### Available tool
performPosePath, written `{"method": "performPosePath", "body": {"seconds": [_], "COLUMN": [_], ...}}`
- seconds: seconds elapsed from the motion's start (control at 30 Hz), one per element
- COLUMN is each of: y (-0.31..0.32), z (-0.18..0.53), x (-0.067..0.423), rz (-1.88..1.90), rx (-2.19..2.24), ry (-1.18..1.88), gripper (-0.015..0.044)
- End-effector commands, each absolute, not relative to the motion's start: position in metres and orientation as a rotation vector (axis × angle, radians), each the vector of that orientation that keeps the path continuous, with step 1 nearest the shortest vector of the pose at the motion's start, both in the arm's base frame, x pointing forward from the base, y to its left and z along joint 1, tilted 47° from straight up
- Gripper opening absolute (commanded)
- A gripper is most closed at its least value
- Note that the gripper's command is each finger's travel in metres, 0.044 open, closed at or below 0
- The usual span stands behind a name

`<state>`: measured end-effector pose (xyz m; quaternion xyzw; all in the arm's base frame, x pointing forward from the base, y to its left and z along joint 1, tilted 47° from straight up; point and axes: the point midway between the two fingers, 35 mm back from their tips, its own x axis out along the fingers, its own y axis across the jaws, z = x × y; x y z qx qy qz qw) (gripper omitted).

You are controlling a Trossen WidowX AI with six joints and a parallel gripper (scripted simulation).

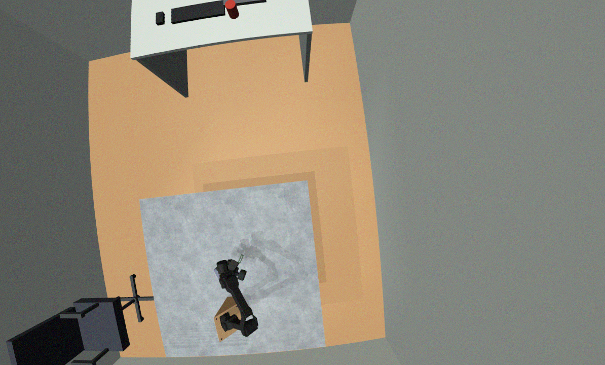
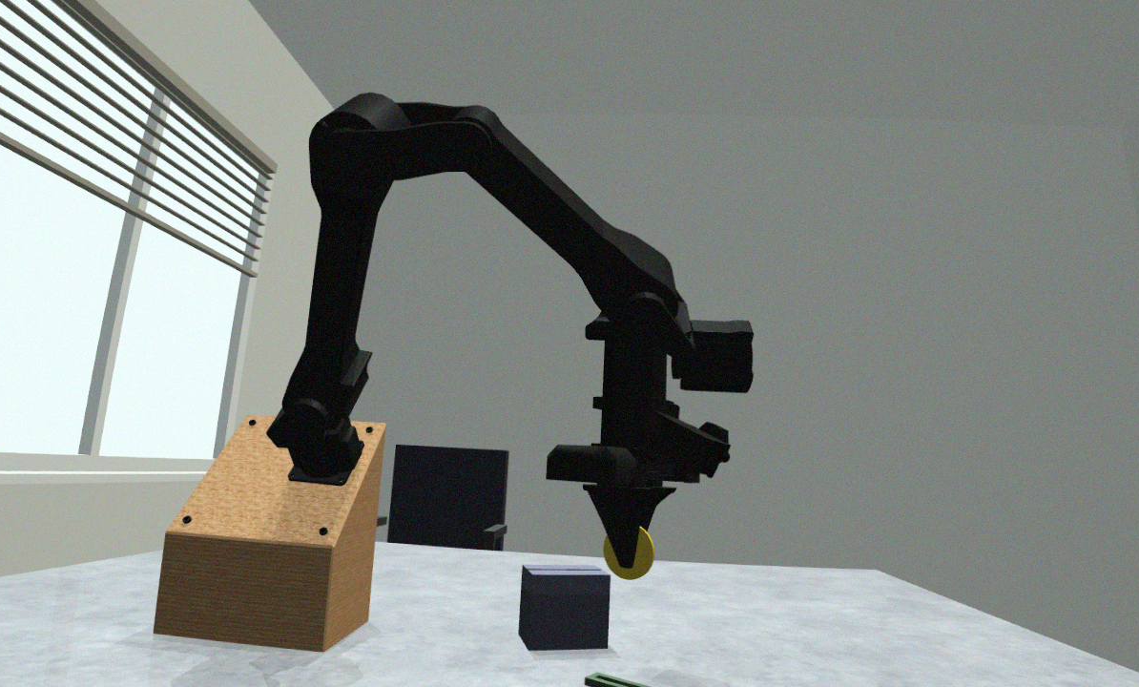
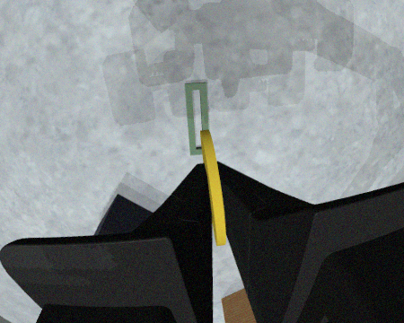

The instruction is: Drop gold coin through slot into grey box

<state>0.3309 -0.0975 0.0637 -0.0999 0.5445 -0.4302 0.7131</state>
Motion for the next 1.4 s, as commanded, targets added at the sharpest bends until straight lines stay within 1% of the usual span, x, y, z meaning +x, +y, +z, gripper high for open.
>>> {"method": "performPosePath", "body": {"seconds": [0.0,0.7,0.93,1.37], "y": [-0.098,-0.101,-0.100,-0.077], "z": [0.067,0.072,0.071,0.047], "x": [0.332,0.337,0.337,0.331], "rz": [-0.900,-0.432,-0.414,-0.403], "rx": [-0.296,-0.848,-0.866,-0.859], "ry": [1.247,1.533,1.541,1.541], "gripper": [0.0000,0.0000,0.0000,0.0000]}}
